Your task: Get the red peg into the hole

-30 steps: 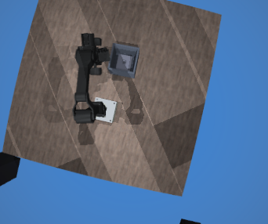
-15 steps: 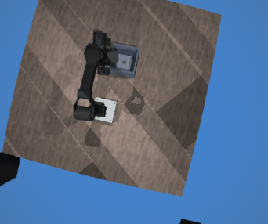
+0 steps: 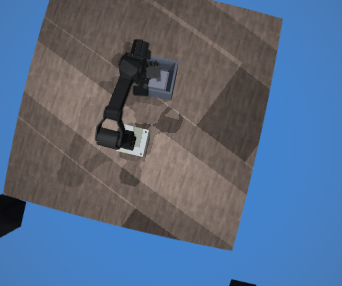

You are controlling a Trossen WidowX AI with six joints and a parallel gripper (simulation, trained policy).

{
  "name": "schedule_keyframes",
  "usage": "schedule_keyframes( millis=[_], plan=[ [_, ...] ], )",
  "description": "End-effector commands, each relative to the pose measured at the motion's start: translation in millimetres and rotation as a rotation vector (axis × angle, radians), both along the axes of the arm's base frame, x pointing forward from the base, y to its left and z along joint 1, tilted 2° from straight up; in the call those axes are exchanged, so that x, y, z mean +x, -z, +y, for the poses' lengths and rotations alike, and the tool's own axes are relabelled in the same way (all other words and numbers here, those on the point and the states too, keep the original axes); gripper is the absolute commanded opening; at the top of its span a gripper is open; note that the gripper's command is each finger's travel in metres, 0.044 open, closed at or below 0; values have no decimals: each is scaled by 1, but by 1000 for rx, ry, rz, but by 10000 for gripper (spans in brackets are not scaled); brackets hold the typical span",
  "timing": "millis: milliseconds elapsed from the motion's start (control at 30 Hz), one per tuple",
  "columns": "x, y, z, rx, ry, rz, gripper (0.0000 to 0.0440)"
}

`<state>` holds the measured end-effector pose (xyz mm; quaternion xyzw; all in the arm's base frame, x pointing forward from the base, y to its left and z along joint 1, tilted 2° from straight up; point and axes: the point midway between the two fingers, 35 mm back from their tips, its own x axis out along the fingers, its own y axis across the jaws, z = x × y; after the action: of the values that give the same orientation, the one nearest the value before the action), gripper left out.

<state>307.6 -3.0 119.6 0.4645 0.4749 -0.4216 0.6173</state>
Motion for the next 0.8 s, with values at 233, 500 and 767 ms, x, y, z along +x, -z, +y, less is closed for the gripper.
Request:
schedule_keyframes(
  millis=[233,500,767],
  plan=[
    [8,17,-20,7,1,30,0],
    [14,38,-28,25,1,50,0],
    [22,53,-37,34,-11,54,0]
  ],
)
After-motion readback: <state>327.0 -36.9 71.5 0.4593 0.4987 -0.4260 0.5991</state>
